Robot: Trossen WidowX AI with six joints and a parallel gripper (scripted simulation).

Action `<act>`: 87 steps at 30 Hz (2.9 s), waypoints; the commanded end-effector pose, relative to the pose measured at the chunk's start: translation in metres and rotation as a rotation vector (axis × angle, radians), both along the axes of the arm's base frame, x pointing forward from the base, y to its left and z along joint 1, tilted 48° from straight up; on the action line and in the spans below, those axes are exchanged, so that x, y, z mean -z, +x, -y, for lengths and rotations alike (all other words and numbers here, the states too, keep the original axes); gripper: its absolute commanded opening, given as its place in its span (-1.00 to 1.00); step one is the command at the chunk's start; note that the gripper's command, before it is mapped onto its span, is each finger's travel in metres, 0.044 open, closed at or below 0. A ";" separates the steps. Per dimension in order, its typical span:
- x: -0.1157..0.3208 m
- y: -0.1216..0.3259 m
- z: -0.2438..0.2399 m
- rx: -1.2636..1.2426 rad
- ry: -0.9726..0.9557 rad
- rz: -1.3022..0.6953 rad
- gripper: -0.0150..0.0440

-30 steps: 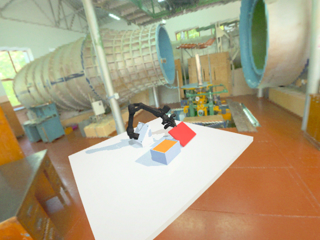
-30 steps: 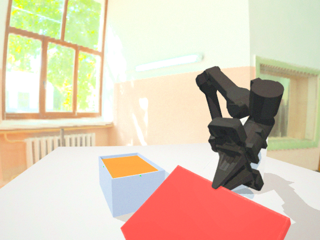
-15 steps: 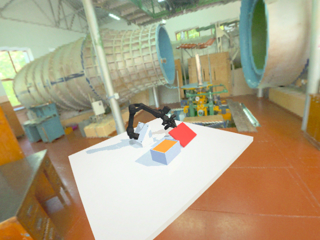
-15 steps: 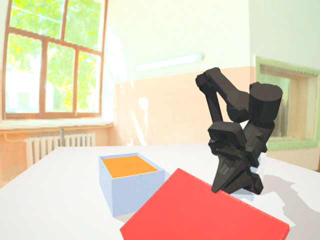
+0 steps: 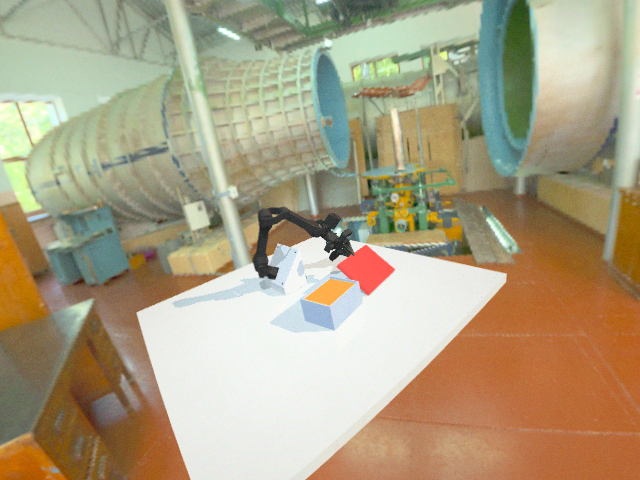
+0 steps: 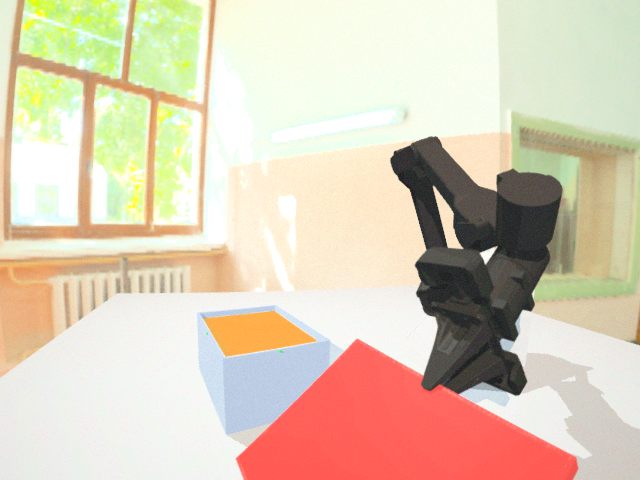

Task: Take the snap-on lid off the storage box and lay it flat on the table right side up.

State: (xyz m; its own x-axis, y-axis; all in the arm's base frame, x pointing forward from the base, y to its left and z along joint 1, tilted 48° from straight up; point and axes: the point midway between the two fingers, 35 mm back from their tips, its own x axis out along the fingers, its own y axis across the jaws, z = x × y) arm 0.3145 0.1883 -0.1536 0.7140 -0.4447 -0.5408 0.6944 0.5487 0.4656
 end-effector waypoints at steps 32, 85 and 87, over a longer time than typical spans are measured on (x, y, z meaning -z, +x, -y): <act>0.025 -0.007 0.032 0.014 -0.023 -0.020 -0.49; 0.031 -0.025 0.040 0.014 -0.023 -0.021 1.00; 0.030 -0.029 0.040 0.014 -0.023 -0.022 1.00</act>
